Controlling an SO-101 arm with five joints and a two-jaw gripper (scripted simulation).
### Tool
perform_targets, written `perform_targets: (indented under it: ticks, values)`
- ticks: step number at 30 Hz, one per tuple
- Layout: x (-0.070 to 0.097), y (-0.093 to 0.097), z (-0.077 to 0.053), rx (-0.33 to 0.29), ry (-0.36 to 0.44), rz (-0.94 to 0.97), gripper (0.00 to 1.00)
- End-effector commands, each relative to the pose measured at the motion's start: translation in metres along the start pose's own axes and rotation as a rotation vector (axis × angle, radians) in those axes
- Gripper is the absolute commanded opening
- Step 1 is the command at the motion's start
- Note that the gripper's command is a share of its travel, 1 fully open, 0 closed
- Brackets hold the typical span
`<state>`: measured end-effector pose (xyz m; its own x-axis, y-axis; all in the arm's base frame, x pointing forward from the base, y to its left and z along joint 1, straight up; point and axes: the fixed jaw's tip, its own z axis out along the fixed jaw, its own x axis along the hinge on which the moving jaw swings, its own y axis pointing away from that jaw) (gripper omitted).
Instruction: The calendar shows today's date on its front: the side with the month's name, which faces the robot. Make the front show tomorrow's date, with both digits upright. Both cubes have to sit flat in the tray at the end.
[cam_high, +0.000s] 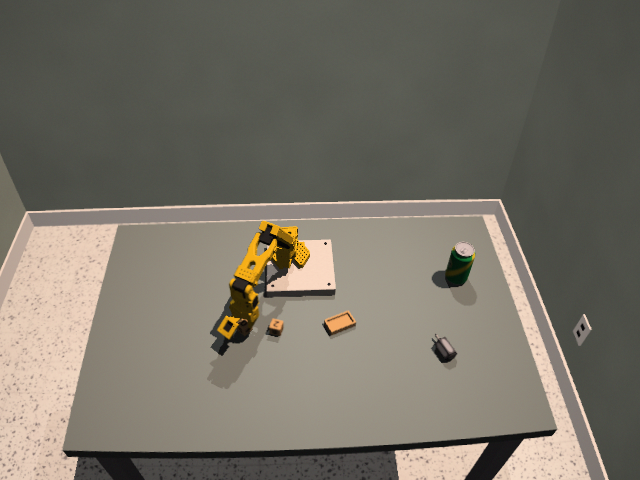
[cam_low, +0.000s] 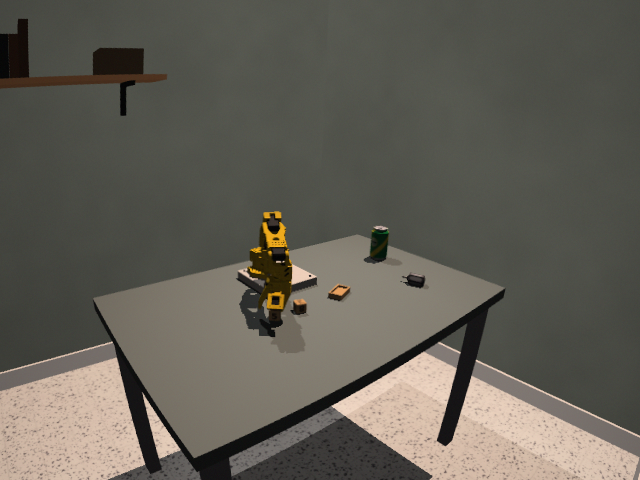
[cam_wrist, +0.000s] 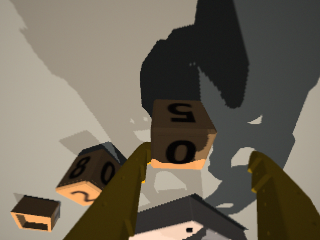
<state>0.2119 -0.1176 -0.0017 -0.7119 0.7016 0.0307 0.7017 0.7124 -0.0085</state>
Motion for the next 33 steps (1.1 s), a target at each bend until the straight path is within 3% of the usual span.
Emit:
perform_targets:
  ticks: [1, 3, 9, 14, 33]
  values:
    - [-0.002, 0.003, -0.018, -0.005, -0.017, -0.002, 0.36]
    - [-0.002, 0.003, -0.018, -0.005, -0.017, -0.002, 0.36]
    - [0.0, 0.002, -0.039, -0.005, -0.017, -0.002, 0.36]
    - [0.001, 0.002, -0.047, -0.005, -0.017, -0.002, 0.36]
    - [0.001, 0.002, -0.049, -0.005, -0.017, -0.002, 0.36]
